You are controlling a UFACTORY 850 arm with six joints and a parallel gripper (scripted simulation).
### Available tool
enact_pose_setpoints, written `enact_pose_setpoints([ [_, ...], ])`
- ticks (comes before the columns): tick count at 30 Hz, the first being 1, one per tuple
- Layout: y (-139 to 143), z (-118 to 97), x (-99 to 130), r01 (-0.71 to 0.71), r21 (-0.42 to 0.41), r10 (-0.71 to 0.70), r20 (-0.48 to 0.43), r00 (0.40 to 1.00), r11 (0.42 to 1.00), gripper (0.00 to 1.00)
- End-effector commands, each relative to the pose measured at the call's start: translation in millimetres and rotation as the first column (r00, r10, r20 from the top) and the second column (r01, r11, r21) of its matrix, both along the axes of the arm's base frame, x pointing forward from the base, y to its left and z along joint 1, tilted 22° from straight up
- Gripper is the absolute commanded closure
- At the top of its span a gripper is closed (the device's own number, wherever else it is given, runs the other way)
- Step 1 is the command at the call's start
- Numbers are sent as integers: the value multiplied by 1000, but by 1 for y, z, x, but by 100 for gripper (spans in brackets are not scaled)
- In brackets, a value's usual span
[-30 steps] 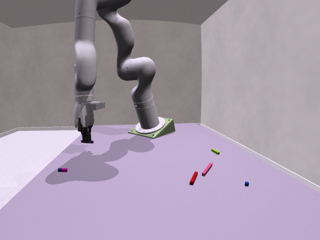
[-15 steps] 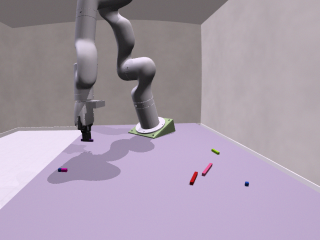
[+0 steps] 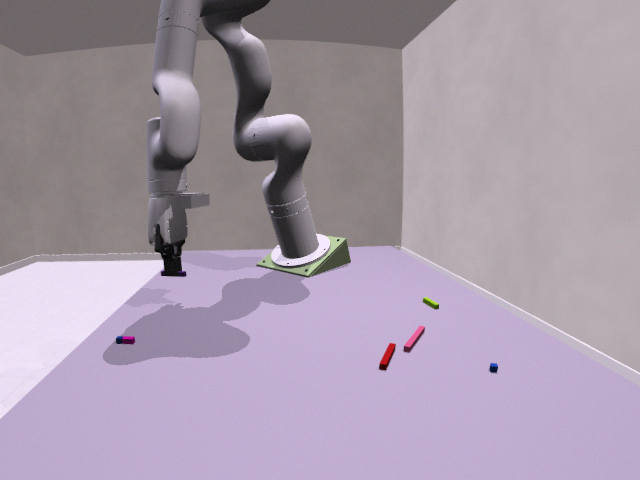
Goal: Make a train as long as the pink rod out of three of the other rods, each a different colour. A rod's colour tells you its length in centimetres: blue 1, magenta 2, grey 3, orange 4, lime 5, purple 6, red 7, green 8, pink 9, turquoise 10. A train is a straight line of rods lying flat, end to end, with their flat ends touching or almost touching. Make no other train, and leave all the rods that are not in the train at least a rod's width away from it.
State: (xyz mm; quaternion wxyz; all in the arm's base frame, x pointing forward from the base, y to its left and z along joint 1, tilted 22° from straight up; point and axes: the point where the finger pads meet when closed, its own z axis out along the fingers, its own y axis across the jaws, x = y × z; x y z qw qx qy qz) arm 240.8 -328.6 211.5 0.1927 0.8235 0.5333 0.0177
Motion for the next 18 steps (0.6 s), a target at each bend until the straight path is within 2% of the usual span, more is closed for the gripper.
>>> enact_pose_setpoints([
  [1, 2, 9, -1, 10, -9, -11, -23, 1000, 1000, 96],
  [9, 8, 25, -5, 10, -9, -11, -23, 1000, 1000, 96],
  [18, 10, 31, -6, 10, -9, -11, -23, 1000, 1000, 96],
])
